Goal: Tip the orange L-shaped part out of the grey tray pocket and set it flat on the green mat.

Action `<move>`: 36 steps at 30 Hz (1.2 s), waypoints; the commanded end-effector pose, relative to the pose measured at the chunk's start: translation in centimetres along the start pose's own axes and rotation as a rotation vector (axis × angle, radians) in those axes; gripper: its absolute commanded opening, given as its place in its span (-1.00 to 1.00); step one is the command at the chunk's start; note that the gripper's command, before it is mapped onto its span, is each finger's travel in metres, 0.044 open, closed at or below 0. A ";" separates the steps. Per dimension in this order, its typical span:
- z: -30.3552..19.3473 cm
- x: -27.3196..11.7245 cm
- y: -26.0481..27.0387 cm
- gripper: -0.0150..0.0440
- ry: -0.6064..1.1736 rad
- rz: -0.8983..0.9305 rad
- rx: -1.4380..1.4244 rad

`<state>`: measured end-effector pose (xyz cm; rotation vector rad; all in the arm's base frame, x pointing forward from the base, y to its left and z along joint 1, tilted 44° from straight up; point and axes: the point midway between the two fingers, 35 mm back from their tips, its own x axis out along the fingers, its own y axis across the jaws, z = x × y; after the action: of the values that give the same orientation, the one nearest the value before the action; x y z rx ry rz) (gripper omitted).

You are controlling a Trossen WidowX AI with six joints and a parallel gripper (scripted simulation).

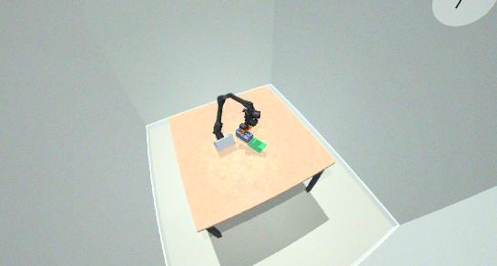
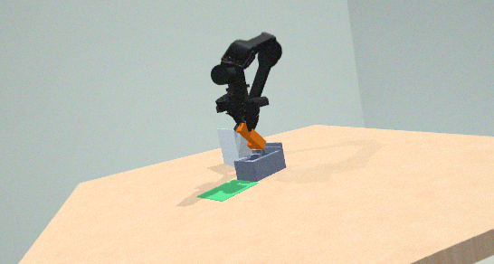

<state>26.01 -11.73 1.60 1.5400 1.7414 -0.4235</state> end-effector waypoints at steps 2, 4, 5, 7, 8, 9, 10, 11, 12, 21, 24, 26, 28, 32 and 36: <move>2.0 -0.2 -0.1 -0.49 -0.011 0.002 -0.006; 2.8 -0.2 -0.2 -0.49 -0.011 0.002 -0.006; 3.2 -0.2 -0.2 -0.49 -0.012 0.002 -0.006; 3.9 -0.2 -0.3 -0.49 -0.012 0.002 -0.006; 4.3 -0.2 -0.3 -0.49 -0.012 0.002 -0.006; 4.7 -0.2 -0.4 -0.49 -0.013 0.002 -0.006; 5.1 -0.3 -0.4 -0.49 -0.013 0.002 -0.006; 5.5 -0.3 -0.4 -0.49 -0.013 0.002 -0.006; 5.9 -0.3 -0.5 -0.49 -0.013 0.003 -0.006; 9.5 -0.4 -0.7 -0.49 -0.016 0.003 -0.007; 10.5 -0.4 -0.8 -0.49 -0.016 0.003 -0.007; 11.2 -0.4 -0.9 -0.49 -0.017 0.003 -0.008; 11.9 -0.4 -1.0 -0.49 -0.017 0.003 -0.008; 12.7 -0.4 -1.1 -0.49 -0.018 0.003 -0.008; 12.7 -0.3 -1.1 -0.49 -0.018 0.003 -0.008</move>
<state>28.93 -20.67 -6.76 1.5354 1.7288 -0.4274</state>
